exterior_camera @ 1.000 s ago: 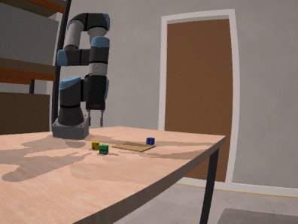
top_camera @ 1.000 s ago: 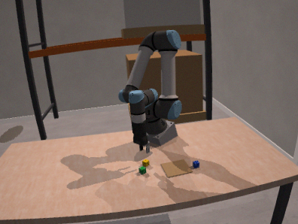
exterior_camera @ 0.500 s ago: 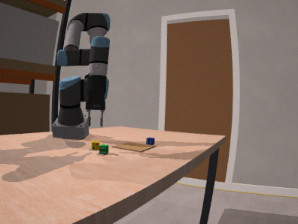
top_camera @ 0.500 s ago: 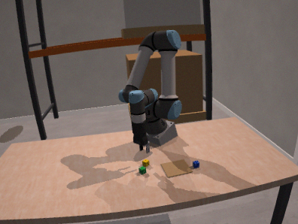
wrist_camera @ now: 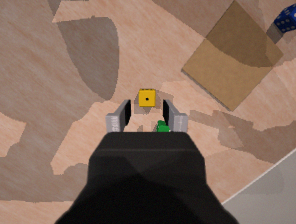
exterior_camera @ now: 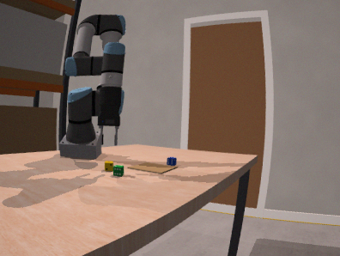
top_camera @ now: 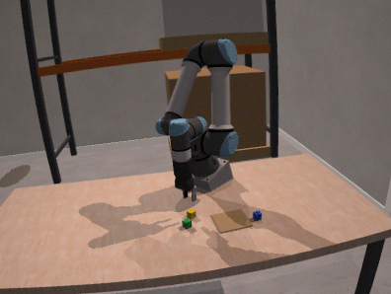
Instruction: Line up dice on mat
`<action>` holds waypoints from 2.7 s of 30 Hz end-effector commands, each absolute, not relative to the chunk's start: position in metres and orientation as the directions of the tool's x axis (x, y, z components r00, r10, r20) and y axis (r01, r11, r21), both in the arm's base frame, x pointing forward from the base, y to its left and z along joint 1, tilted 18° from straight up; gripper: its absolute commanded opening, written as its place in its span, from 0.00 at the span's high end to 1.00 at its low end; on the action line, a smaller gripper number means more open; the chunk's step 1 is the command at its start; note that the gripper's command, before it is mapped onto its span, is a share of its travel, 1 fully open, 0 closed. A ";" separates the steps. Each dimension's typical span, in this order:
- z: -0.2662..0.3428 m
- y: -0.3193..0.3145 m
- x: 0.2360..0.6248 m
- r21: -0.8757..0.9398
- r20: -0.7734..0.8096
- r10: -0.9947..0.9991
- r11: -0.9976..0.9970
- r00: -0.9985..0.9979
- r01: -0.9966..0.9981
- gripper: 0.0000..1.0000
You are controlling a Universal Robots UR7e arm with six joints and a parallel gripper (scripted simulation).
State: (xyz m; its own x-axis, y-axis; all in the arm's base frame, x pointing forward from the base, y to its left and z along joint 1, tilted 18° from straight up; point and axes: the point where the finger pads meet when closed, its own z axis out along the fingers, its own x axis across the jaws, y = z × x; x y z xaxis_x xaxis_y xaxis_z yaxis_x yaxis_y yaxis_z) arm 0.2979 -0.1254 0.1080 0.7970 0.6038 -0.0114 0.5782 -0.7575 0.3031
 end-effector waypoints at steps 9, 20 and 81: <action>0.098 -0.128 0.300 0.304 -0.011 0.604 -0.757 0.797 0.578 0.13; 0.085 -0.132 0.303 0.304 -0.011 0.604 -0.757 0.797 0.578 0.13; 0.060 -0.138 0.307 0.304 -0.011 0.604 -0.757 0.797 0.578 0.13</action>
State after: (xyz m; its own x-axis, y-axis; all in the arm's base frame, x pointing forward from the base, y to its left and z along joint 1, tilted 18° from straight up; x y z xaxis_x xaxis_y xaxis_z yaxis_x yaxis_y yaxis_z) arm 0.3071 -0.1380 0.0598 0.7971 0.6038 -0.0115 0.5782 -0.7576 0.3028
